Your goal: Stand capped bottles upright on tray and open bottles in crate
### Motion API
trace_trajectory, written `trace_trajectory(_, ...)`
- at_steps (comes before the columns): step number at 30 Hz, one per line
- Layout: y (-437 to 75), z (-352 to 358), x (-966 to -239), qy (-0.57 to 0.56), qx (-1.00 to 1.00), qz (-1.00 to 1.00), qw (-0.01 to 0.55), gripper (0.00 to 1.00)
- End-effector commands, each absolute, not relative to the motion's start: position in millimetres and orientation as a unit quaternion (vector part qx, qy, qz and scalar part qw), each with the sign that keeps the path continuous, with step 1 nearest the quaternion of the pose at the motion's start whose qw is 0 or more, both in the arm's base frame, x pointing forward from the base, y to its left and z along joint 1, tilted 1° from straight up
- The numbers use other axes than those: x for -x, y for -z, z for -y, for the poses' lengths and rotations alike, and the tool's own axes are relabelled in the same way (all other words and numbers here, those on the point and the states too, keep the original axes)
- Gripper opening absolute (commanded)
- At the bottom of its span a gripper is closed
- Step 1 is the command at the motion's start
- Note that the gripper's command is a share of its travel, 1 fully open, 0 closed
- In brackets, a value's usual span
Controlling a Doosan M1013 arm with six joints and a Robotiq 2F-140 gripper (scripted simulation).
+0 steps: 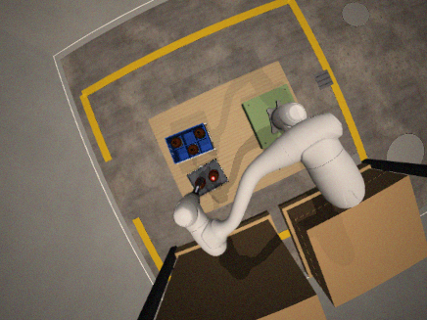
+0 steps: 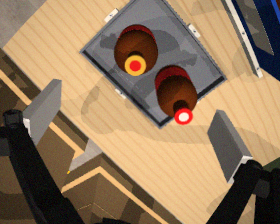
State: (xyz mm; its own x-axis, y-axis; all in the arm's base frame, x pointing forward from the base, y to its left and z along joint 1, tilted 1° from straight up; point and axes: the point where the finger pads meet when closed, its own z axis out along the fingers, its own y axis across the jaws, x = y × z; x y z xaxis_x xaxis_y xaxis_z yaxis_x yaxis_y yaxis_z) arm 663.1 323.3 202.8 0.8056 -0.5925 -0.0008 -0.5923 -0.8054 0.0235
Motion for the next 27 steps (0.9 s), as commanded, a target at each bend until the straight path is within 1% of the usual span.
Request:
trace_trajectory(1, -203.1, -323.6, -663.3, 0.004, -0.95, 0.312, 0.011, 1.0)
trace_trajectory(27, -211.0, -325.7, -665.3, 0.003, -0.95, 0.311, 0.01, 1.0)
